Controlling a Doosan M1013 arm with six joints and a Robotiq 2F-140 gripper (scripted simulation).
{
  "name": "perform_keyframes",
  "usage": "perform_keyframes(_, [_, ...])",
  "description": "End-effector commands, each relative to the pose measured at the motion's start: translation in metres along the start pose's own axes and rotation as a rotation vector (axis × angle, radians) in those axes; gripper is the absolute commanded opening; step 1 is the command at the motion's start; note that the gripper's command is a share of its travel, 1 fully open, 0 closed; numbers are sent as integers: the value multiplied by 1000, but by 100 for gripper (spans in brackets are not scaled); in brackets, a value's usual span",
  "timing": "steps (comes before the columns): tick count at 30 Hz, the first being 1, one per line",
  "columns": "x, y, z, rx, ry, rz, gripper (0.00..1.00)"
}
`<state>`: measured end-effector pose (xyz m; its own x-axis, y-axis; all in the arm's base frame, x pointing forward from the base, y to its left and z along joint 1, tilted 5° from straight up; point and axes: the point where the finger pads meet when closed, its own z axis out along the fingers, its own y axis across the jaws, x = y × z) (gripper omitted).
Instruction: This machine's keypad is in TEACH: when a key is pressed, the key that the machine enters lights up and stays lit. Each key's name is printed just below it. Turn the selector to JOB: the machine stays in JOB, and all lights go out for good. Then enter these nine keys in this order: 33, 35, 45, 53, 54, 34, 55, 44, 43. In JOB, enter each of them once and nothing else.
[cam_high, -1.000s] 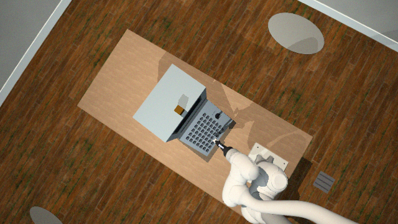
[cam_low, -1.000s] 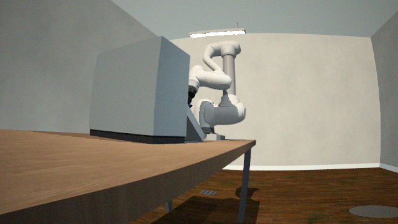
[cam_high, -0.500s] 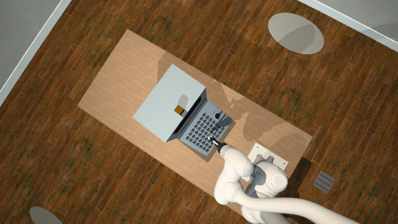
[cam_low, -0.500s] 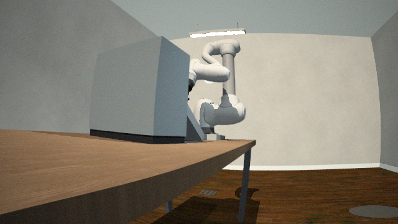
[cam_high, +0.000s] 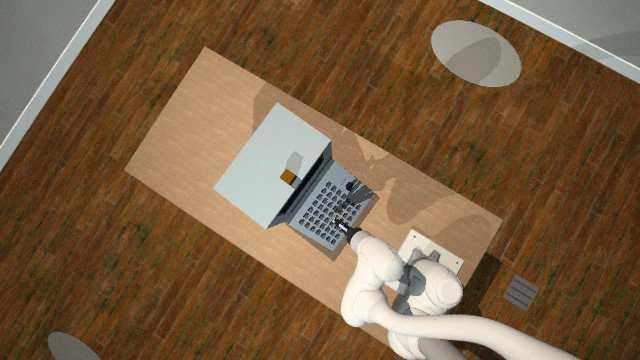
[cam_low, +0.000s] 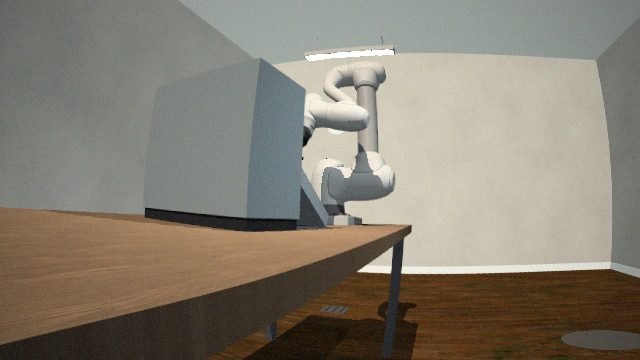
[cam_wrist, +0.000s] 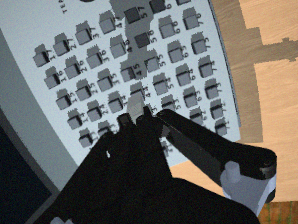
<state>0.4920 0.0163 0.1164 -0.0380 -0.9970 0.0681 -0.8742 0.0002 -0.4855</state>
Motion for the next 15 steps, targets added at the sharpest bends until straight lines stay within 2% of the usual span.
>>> perform_keyframes(1, [2, 0, 6, -6, 3, 2, 0])
perform_keyframes(15, [2, 0, 17, -6, 3, 2, 0])
